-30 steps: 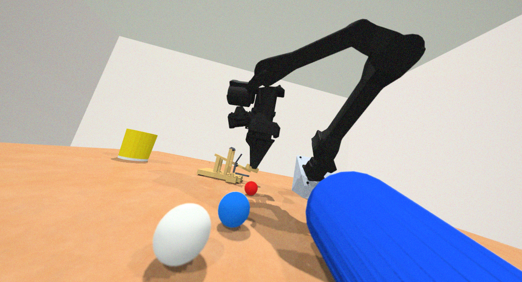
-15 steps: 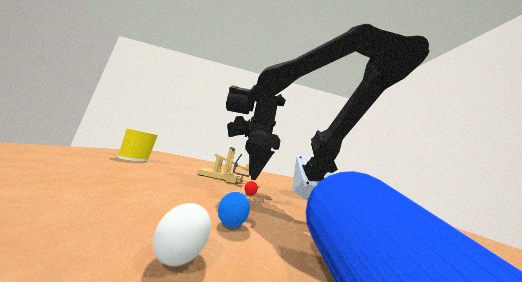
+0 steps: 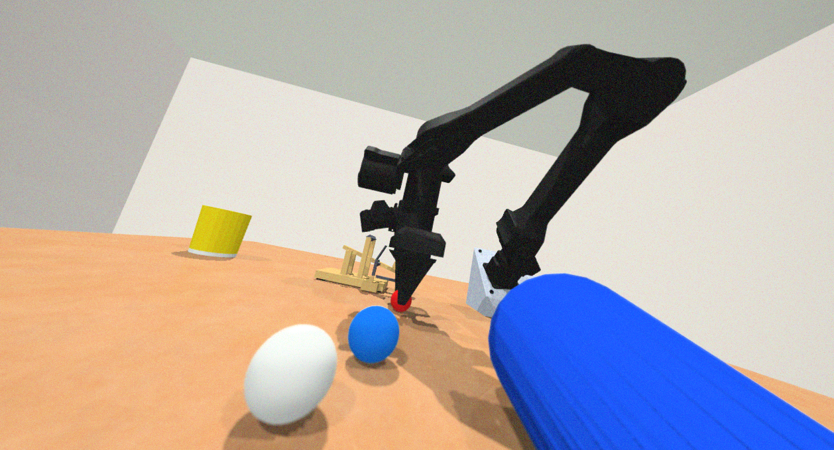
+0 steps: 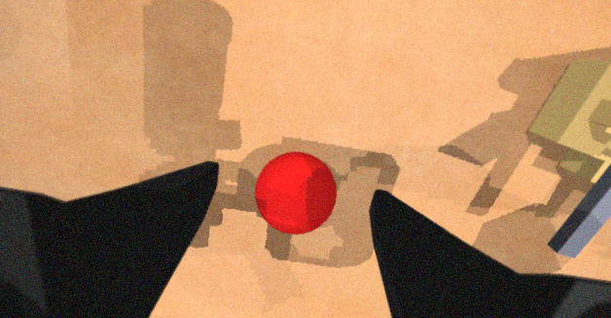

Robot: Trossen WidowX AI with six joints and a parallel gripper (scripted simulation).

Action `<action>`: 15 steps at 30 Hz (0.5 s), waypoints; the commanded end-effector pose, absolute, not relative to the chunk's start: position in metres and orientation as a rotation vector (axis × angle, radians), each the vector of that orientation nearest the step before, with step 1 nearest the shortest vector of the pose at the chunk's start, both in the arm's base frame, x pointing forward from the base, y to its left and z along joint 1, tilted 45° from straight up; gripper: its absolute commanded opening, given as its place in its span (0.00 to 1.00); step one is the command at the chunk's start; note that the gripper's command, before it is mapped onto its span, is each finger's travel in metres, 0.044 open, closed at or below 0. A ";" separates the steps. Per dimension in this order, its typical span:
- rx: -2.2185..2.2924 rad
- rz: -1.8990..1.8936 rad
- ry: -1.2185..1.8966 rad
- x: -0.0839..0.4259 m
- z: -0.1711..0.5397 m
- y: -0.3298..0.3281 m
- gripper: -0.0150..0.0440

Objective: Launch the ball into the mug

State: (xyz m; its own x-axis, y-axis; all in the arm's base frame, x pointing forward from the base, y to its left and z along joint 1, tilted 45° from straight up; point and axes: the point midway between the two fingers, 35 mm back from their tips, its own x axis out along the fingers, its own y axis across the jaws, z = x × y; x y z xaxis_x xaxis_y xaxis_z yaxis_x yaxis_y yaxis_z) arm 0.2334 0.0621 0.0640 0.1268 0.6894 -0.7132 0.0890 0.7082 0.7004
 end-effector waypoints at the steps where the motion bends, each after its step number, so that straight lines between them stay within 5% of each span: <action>1: 0.715 0.493 1.405 0.232 0.058 0.067 0.76; 3: 0.715 0.493 1.405 0.232 0.058 0.068 0.76; 9: 0.715 0.493 1.405 0.232 0.058 0.068 0.50; 15: 0.715 0.493 1.405 0.232 0.058 0.068 0.43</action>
State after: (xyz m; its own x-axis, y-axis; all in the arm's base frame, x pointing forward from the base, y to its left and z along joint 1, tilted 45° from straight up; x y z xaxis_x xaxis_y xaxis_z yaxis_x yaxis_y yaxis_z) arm 0.2325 0.0674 0.0585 0.1241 0.6919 -0.7113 0.0919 0.7057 0.7025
